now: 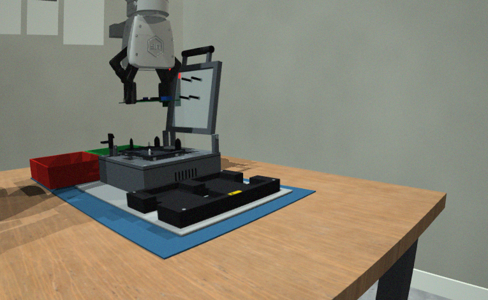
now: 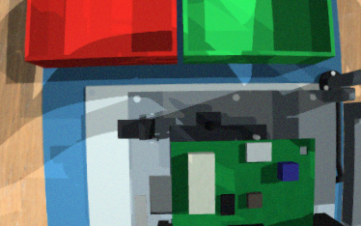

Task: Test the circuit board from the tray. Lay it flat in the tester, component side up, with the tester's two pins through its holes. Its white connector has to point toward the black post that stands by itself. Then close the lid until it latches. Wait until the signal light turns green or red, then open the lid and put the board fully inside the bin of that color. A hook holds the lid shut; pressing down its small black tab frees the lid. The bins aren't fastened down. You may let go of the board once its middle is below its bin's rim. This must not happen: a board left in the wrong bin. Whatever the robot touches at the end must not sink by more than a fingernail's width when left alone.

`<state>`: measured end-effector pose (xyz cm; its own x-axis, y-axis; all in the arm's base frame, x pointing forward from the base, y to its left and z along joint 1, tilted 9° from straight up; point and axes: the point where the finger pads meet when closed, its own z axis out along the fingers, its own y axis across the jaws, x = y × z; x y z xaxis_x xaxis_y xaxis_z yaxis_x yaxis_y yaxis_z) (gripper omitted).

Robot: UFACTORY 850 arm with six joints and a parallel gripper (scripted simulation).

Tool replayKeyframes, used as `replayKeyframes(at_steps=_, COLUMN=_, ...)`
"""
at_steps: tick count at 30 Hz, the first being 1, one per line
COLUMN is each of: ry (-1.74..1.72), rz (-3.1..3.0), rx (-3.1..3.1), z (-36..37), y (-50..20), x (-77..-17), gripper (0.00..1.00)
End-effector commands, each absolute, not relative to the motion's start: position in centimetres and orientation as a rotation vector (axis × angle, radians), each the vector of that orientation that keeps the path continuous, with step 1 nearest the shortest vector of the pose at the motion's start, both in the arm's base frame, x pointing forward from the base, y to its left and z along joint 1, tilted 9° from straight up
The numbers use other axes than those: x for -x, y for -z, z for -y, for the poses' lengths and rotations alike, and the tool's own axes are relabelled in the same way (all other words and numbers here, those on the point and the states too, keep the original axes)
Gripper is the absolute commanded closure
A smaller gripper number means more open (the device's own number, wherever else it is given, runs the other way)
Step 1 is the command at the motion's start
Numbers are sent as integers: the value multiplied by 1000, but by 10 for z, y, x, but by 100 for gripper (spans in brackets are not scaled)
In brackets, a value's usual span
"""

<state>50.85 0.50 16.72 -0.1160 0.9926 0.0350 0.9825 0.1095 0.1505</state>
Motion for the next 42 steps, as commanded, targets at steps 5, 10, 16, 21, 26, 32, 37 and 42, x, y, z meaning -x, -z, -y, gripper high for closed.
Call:
replayKeyframes(at_steps=5, ry=-209, rz=-2282, rx=-2037, z=-5, y=-175, x=-508, gripper=21)
replayKeyframes(at_steps=10, ry=-209, rz=-2282, rx=-2037, z=-5, y=-175, x=-508, gripper=21)
replayKeyframes(at_steps=16, ry=-209, rz=-2282, rx=-2037, z=-7, y=-173, x=-507, gripper=21)
replayKeyframes(at_steps=21, ry=-209, rz=-2282, rx=-2037, z=-19, y=-163, x=-500, gripper=21)
replayKeyframes(at_steps=26, ry=-209, rz=-2282, rx=-2037, z=-31, y=-153, x=-494, gripper=21)
replayKeyframes(at_steps=32, ry=-209, rz=-2282, rx=-2037, z=-65, y=-125, x=-476, gripper=21)
replayKeyframes(at_steps=37, ry=-209, rz=-2282, rx=-2037, z=-89, y=-105, x=-463, gripper=21)
replayKeyframes(at_steps=42, ry=-209, rz=-2282, rx=-2037, z=-104, y=-92, x=-455, gripper=21)
